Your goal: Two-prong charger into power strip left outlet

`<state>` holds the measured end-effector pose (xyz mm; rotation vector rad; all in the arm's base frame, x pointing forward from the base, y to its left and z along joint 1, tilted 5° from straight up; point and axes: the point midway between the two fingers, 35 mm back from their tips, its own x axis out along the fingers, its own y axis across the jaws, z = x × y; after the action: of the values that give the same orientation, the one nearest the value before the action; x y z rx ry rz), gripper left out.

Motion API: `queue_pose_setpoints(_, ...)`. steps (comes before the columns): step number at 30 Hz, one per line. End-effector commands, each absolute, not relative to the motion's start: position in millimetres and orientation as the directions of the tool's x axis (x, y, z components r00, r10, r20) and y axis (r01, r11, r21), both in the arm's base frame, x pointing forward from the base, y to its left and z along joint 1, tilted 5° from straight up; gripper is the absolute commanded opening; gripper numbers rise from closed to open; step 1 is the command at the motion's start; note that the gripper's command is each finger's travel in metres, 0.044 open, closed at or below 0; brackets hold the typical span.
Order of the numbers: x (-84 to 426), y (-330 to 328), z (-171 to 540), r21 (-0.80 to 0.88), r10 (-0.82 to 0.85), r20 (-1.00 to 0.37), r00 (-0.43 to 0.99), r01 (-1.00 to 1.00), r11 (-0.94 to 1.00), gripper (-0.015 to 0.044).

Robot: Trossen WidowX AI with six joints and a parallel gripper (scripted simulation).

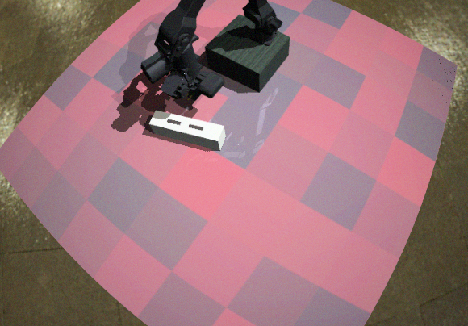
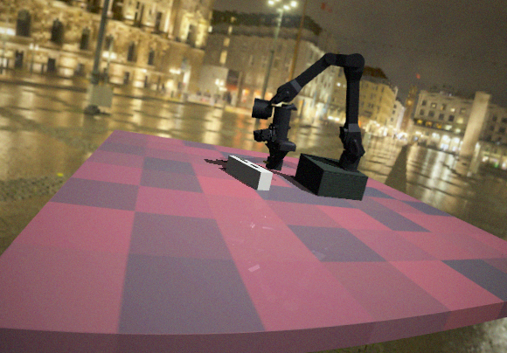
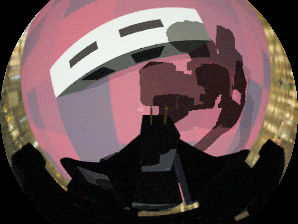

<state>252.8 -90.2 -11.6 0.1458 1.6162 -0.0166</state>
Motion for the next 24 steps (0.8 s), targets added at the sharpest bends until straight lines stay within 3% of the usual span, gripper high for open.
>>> queue_pose_setpoints(1,249.4,-80.9,-17.9,0.077,0.079,-0.996,-0.047,0.044,0.996,0.0)
queue_pose_setpoints(24,243.8,-48.1,-37.2,0.075,0.068,-0.997,-0.045,-0.165,0.983,0.0)
